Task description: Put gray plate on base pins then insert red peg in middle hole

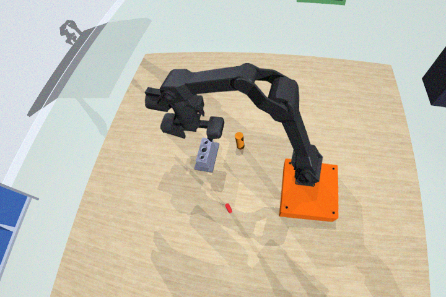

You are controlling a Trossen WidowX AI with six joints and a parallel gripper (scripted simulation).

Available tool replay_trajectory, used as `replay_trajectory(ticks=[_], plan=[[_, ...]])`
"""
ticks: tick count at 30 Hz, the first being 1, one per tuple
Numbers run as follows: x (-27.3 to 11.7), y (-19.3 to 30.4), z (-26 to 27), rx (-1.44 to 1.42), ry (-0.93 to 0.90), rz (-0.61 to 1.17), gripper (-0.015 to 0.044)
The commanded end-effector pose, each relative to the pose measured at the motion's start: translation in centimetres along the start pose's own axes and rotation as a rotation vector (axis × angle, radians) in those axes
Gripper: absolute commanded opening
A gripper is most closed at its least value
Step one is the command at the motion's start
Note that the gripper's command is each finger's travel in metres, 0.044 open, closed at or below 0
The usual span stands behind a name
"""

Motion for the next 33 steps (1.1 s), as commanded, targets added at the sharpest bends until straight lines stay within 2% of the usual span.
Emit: replay_trajectory(ticks=[1,7,12,17,21,33], plan=[[-0.5,4.5,-0.3,-0.095,0.000,0.002,0.0440],[-0.7,14.7,-3.4,-0.334,-0.001,0.011,0.0440],[-0.3,20.5,-7.5,-0.509,0.003,0.016,0.0440],[-0.1,21.2,-8.1,-0.532,0.004,0.017,0.0440],[2.8,21.1,-8.2,-0.532,0.004,0.017,0.0440],[4.6,21.1,-8.4,-0.531,0.004,0.017,0.0440]])
Point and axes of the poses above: the point midway between the two fingers, 35 mm back from their tips, its own x axis out along the fingers, its own z axis across the jaws, y = z × x, the point moved 3 cm from there along -x, back along the fingers, and after that the axes turned 12 degrees about -x, right-handed, at the moved point
